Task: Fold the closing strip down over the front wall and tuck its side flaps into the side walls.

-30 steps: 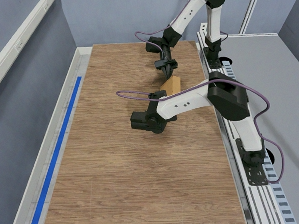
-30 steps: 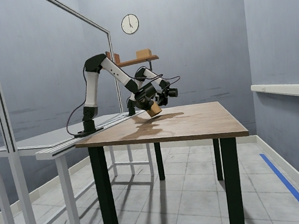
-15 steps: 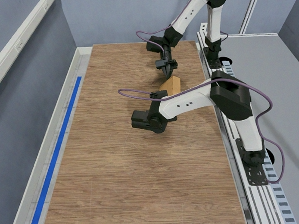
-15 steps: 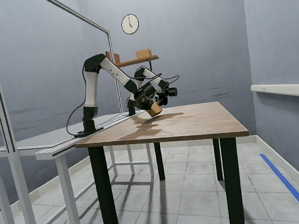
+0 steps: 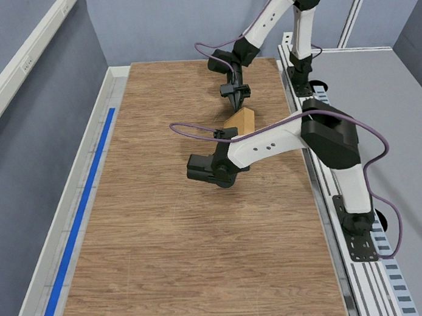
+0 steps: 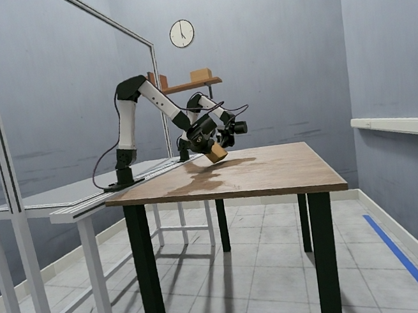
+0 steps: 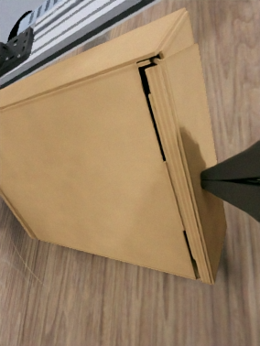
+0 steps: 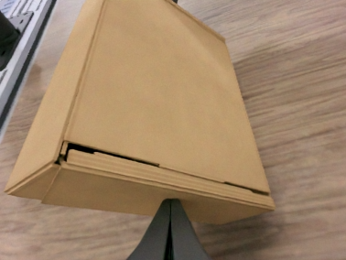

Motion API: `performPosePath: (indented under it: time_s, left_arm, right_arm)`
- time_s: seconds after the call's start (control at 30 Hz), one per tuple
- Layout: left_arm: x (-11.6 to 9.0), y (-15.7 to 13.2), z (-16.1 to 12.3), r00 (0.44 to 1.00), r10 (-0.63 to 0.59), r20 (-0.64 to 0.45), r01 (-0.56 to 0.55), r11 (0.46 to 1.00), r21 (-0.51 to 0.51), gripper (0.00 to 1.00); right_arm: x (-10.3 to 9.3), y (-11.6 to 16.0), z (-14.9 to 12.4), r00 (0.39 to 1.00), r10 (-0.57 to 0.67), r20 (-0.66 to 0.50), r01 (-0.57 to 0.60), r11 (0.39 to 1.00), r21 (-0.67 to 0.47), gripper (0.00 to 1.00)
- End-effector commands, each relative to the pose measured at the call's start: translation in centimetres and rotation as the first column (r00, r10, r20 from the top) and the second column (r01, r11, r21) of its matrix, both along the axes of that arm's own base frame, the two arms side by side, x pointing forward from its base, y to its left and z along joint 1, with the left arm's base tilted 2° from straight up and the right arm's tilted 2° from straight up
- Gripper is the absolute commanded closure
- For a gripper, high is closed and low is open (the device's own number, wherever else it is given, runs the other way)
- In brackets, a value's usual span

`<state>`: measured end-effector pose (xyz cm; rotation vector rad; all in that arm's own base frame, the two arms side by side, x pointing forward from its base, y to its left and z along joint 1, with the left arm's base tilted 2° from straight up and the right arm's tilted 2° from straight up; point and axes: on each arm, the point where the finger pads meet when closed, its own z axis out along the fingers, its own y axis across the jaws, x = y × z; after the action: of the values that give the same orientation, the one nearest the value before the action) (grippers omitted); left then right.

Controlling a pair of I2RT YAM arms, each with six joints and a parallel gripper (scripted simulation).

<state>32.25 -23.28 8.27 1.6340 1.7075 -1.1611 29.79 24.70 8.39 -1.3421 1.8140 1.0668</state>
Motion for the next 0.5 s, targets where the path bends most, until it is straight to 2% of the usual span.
performPosePath:
  time_s: [0.0, 0.47]
  left_arm:
    - [-0.24, -1.23, 1.94, 0.997, -0.021, 0.077, 0.025, 0.999, -0.039, 0.99]
    - [-0.05, -1.23, 1.94, 0.99, -0.021, 0.141, 0.028, 0.999, -0.045, 0.99]
  right_arm:
    - [-0.21, 0.61, 1.14, 0.997, 0.021, 0.077, -0.023, 1.0, 0.019, 0.99]
    - [0.0, 0.59, 1.13, 0.99, 0.019, 0.141, -0.02, 1.0, 0.008, 0.99]
